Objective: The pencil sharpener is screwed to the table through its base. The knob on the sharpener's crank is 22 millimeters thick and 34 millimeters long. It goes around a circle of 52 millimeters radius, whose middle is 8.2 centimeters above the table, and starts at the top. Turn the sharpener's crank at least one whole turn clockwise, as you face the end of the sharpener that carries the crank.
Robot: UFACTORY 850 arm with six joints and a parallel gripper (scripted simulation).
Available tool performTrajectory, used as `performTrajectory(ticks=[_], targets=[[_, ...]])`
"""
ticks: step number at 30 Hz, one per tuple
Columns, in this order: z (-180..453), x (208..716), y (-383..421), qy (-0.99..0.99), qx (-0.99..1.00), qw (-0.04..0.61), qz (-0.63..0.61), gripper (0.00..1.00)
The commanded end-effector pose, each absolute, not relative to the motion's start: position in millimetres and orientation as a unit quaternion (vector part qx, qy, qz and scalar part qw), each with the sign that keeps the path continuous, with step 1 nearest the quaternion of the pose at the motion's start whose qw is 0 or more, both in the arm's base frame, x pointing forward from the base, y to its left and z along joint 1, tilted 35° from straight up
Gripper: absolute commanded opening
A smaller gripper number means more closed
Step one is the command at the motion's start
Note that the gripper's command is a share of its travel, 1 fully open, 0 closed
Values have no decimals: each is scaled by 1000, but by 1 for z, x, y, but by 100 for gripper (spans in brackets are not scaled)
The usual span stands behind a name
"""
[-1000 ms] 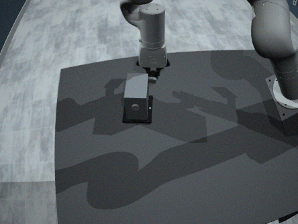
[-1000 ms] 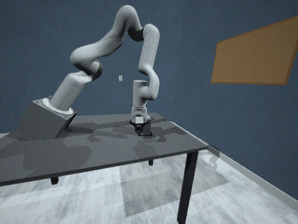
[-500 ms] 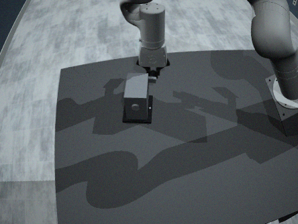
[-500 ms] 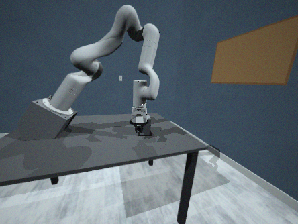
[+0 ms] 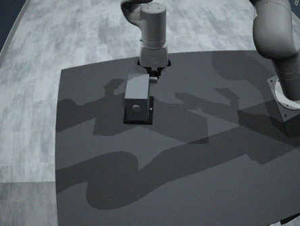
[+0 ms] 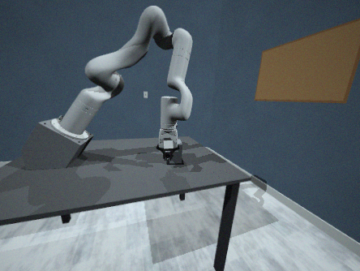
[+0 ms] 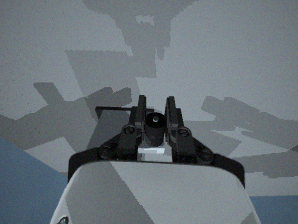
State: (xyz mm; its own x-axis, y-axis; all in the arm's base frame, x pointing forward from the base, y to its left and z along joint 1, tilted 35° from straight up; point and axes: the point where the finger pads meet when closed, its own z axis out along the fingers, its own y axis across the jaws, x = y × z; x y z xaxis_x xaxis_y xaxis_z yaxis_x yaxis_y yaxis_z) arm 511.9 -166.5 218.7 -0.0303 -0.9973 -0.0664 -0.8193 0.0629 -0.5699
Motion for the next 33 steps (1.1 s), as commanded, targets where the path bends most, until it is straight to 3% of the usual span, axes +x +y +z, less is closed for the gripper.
performTrajectory(ticks=[1,33], targets=[[222,511,-167,691,-657,231,-193,0],[274,507,-170,691,-657,231,-193,0]])
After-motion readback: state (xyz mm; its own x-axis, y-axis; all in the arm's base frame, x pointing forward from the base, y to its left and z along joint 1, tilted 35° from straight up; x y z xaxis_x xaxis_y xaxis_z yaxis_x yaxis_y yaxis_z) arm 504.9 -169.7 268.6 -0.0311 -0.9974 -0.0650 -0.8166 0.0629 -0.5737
